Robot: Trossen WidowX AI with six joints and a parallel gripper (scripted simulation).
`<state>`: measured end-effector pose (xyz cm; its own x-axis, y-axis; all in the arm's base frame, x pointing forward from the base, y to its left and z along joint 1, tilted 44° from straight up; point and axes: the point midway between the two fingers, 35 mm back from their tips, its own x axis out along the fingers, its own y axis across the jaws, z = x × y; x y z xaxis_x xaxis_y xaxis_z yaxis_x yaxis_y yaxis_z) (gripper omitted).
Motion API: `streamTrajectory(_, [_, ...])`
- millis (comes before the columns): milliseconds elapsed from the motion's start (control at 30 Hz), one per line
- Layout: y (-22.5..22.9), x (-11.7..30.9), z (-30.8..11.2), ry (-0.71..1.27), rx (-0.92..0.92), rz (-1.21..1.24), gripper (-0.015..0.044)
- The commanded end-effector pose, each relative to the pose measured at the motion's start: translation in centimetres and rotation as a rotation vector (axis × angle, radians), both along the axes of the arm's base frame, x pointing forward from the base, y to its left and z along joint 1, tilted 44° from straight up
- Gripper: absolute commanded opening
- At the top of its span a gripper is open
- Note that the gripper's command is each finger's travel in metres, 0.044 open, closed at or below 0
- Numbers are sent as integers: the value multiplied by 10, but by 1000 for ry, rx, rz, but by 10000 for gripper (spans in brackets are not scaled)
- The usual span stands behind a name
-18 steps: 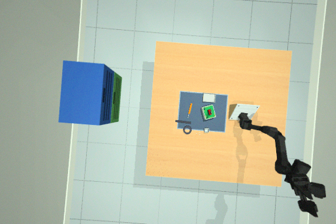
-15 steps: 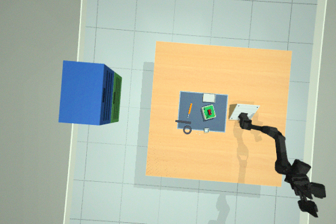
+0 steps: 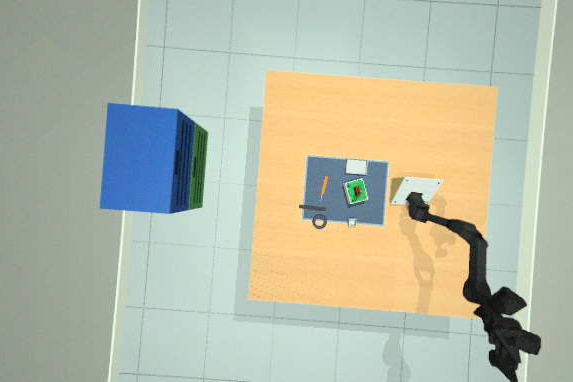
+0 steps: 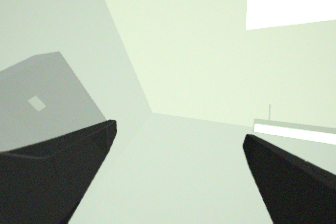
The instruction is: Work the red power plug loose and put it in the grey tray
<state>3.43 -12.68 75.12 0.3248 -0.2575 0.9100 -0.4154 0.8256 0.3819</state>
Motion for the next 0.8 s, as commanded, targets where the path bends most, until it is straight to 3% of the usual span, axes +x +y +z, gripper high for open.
streamTrajectory(0, [-35,0,-8,-3,88,29,430])
streamTrajectory(333, [-23,-2,-5,-2,53,12,430])
streamTrajectory(767, [107,11,4,52,-312,-225,430])
